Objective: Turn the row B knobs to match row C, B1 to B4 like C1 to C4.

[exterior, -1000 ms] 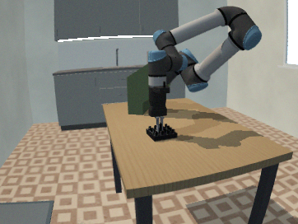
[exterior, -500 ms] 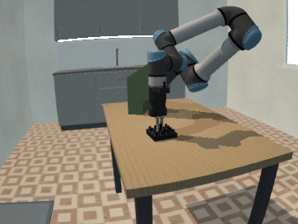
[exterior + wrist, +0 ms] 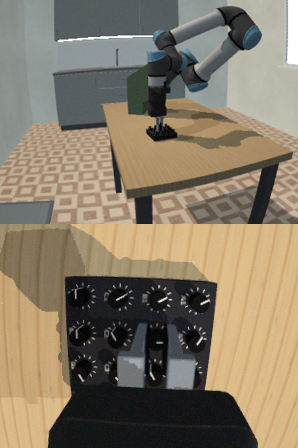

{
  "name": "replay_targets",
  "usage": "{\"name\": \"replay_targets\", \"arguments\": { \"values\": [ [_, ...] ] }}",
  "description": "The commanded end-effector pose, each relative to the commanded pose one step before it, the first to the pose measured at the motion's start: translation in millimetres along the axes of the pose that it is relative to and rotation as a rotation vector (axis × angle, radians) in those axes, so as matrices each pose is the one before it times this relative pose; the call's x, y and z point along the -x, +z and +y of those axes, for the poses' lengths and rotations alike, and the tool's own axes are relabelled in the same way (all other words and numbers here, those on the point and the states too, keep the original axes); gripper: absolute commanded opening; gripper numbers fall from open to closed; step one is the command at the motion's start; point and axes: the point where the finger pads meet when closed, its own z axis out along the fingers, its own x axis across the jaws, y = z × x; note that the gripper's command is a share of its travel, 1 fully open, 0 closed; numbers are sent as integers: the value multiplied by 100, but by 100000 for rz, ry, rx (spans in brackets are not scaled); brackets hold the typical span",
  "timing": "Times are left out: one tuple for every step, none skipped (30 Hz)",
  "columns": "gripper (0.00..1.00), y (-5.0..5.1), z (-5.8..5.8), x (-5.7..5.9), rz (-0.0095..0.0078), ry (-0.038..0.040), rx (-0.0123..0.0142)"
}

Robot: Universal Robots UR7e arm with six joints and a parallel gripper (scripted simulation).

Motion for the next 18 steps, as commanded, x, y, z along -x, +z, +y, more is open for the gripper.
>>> {"name": "replay_targets", "arguments": {
  "values": [
    [30,-40,-25,-28,44,-3284,-72],
    [30,0,0,0,0,-870,0],
    [30,0,0,0,0,-920,0],
    [30,0,0,0,0,-971,0],
    [30,0,0,0,0,-1022,0],
    [30,0,0,0,0,-1072,0],
    [30,0,0,0,0,-1122,0],
    [30,0,0,0,0,-1173,0],
    [30,0,0,0,0,-1223,0],
    [30,0,0,0,0,-1273,0],
    [30,0,0,0,0,-1323,0],
    [30,0,0,0,0,-1370,0],
    [30,0,0,0,0,0,0],
    [30,0,0,0,0,0,0],
    [30,0,0,0,0,-1420,0],
    [30,0,0,0,0,-1467,0],
    [30,0,0,0,0,-1514,0],
    [30,0,0,0,0,-1560,0]
  ]
}}
